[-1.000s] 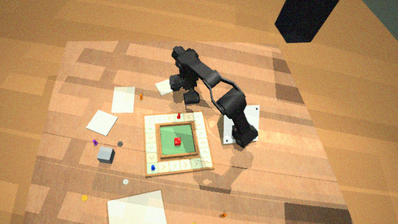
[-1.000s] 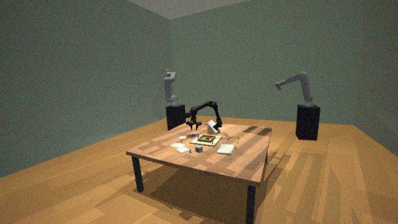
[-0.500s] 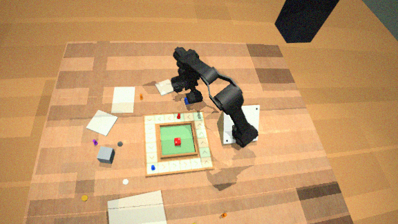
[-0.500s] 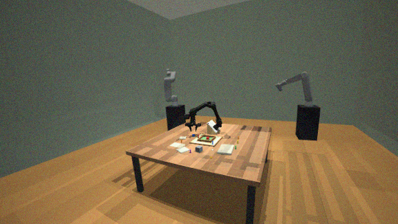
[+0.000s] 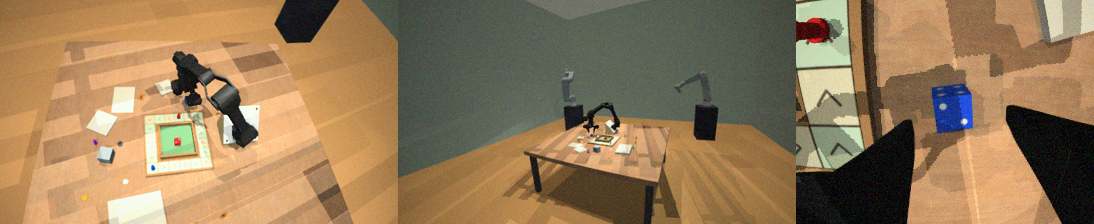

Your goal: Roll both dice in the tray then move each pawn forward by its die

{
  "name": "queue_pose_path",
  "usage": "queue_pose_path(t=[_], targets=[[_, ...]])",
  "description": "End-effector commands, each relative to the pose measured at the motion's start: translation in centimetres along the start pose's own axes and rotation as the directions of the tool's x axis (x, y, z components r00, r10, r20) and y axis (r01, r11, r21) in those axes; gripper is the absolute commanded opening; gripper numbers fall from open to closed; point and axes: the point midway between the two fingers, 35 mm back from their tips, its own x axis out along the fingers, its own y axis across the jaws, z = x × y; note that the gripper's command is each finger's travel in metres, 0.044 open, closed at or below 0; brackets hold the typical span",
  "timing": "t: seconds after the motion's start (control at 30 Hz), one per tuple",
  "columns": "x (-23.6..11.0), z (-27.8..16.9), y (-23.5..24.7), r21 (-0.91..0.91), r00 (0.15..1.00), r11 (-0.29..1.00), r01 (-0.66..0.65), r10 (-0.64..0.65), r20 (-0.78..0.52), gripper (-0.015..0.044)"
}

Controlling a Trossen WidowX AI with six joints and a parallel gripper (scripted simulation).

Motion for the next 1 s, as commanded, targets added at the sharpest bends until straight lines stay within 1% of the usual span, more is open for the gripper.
queue_pose_path(t=[0.0,0.47,0.67,0.9,0.97], targets=[[1.1,-0.2,0.2,0.011,1.000,1.000,-0.015,0.015,-0.003,0.0275],[3.1,-0.3,0.2,0.011,1.000,1.000,-0.015,0.015,-0.003,0.0275],[3.1,-0.3,0.2,0.011,1.000,1.000,-0.015,0.015,-0.003,0.0118],[3.1,-0.3,0.2,0.011,1.000,1.000,-0.015,0.015,-0.003,0.0071],[3.0,-0.2,0.2,0.011,1.000,1.000,-0.015,0.015,-0.003,0.0018]])
